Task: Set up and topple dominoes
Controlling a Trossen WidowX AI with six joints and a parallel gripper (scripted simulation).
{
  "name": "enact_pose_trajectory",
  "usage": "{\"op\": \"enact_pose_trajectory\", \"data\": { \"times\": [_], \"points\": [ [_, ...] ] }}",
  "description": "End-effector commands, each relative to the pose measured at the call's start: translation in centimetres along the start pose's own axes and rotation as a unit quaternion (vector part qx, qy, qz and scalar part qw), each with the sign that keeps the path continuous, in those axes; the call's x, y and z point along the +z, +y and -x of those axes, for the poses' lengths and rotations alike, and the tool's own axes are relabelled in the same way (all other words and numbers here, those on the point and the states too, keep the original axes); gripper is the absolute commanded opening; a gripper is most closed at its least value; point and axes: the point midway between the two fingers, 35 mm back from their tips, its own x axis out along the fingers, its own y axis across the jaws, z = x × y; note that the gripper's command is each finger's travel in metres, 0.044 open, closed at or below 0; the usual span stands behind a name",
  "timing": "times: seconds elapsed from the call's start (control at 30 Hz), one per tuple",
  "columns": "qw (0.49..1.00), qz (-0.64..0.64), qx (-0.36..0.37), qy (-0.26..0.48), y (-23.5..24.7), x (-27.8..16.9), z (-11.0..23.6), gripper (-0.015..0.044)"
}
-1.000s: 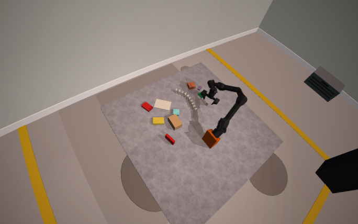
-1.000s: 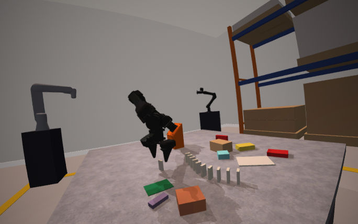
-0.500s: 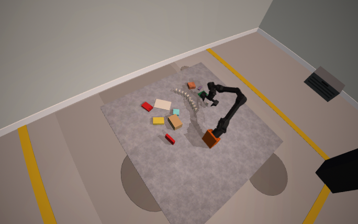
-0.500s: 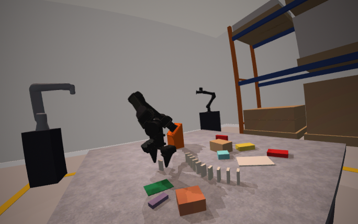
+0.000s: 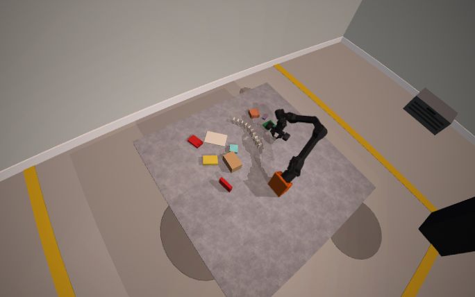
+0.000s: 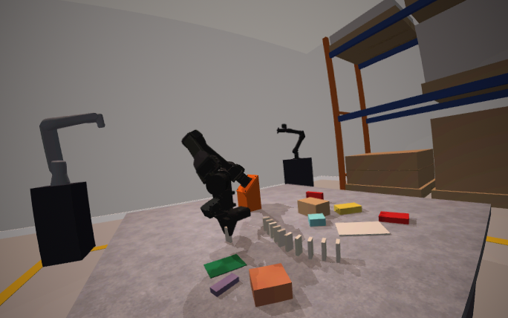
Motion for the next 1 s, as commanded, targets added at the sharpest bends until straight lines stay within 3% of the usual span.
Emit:
{"op": "enact_pose_trajectory", "data": {
  "times": [0.0,0.23,0.33,0.53,0.77,0.97],
  "points": [
    [1.000,0.003,0.001,0.001,0.0,-0.1,-0.1,0.0107],
    [1.000,0.001,0.001,0.003,0.1,0.0,0.4,0.0107],
    [1.000,-0.002,0.001,0.007,0.6,0.0,3.2,0.0107],
    [1.000,-0.001,0.001,0.005,0.3,0.0,12.3,0.0107],
    [1.000,0.010,0.001,0.004,0.2,-0.3,13.4,0.0107],
    [0.948,0.318,0.008,0.013,2.3,-10.2,13.5,0.0107]
  ]
}}
